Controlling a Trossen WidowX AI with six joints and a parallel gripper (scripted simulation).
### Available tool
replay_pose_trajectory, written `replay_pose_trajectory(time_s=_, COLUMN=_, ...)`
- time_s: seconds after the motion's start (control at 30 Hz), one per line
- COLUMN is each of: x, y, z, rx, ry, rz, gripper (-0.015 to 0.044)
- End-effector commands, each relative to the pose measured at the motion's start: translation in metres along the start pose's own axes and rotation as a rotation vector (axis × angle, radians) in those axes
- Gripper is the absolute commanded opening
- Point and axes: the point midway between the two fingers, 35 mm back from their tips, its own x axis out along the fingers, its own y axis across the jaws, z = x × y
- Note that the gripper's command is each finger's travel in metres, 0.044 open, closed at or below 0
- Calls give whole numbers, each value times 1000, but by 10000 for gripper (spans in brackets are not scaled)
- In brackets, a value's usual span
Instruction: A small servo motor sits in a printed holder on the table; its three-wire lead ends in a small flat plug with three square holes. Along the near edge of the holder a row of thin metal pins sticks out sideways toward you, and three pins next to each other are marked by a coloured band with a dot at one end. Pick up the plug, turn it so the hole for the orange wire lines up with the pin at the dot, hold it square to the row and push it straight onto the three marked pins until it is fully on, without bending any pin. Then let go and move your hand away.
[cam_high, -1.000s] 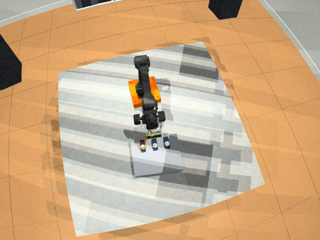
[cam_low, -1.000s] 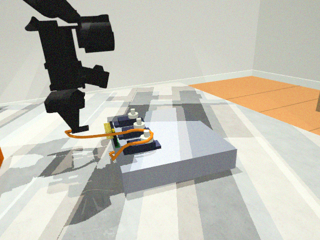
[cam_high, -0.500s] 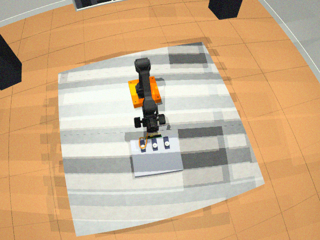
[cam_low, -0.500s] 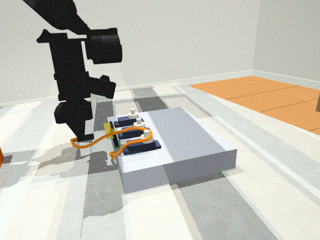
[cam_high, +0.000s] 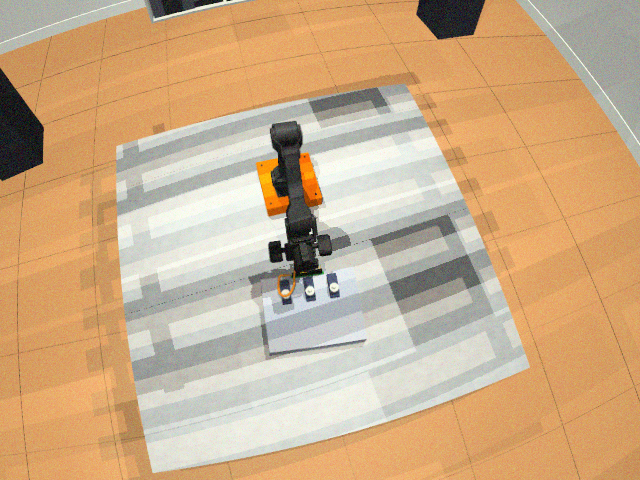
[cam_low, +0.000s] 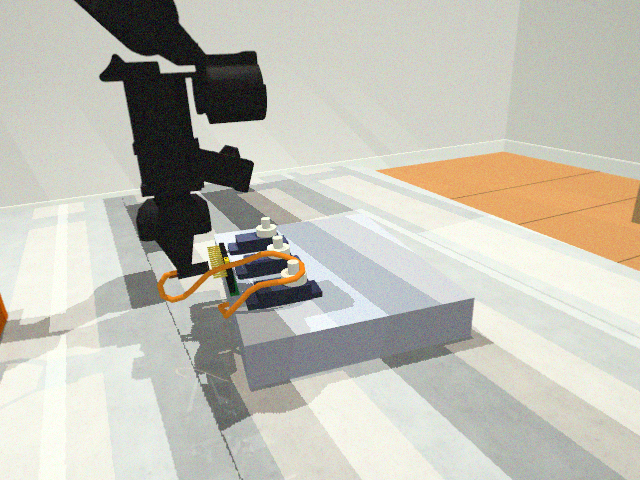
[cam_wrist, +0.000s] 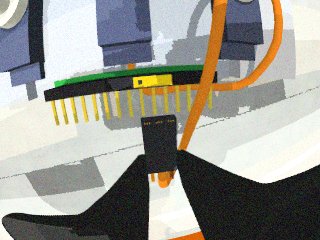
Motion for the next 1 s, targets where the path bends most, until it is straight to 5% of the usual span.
replay_pose_trajectory(time_s=0.0, x=-2, y=1, z=2, rx=-2, ry=-4, rz=2, gripper=0)
replay_pose_trajectory(time_s=0.97, x=-1, y=0, z=18, rx=-2, ry=-5, rz=2, gripper=0)
